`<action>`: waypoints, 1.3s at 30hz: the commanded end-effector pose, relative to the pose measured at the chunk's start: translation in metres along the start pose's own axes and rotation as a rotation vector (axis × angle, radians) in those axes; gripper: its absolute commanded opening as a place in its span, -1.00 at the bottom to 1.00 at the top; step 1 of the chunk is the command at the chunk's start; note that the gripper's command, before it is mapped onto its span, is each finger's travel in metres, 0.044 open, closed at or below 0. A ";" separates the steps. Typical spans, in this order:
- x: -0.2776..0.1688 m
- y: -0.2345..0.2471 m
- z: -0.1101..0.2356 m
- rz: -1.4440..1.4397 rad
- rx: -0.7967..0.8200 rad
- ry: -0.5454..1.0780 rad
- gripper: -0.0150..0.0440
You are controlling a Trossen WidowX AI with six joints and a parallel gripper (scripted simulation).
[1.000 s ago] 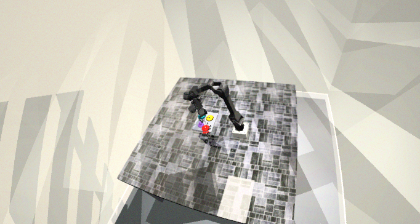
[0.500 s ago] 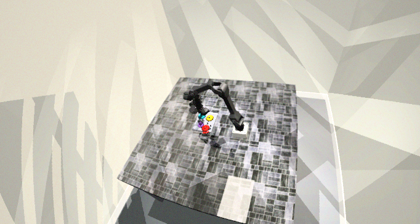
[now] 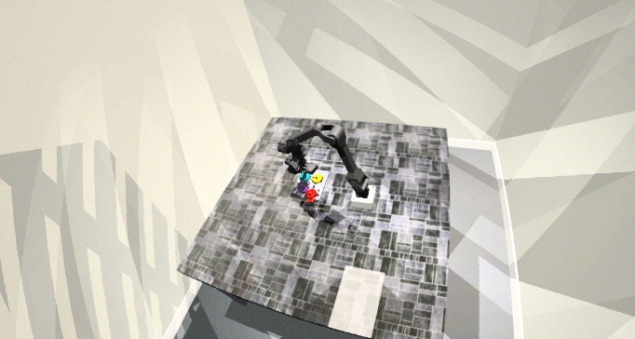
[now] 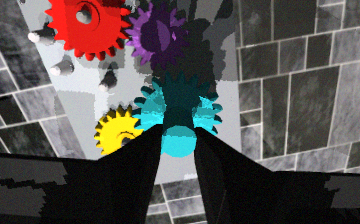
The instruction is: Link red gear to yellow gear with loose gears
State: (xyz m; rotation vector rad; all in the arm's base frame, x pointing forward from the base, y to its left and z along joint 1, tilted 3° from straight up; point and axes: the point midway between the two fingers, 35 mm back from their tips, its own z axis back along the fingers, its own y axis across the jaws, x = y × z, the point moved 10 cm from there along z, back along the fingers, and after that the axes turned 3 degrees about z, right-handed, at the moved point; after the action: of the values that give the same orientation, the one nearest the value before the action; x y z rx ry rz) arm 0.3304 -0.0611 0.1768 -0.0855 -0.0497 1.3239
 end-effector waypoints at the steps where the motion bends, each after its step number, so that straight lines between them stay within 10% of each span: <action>1: 0.000 0.001 -0.008 0.028 0.012 -0.002 -0.49; 39: 0.001 0.002 -0.035 -0.044 0.012 -0.001 -0.49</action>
State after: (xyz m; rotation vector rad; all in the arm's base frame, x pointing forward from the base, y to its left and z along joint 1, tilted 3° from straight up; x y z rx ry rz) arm 0.3325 -0.0617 0.1436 -0.0747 -0.0459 1.2363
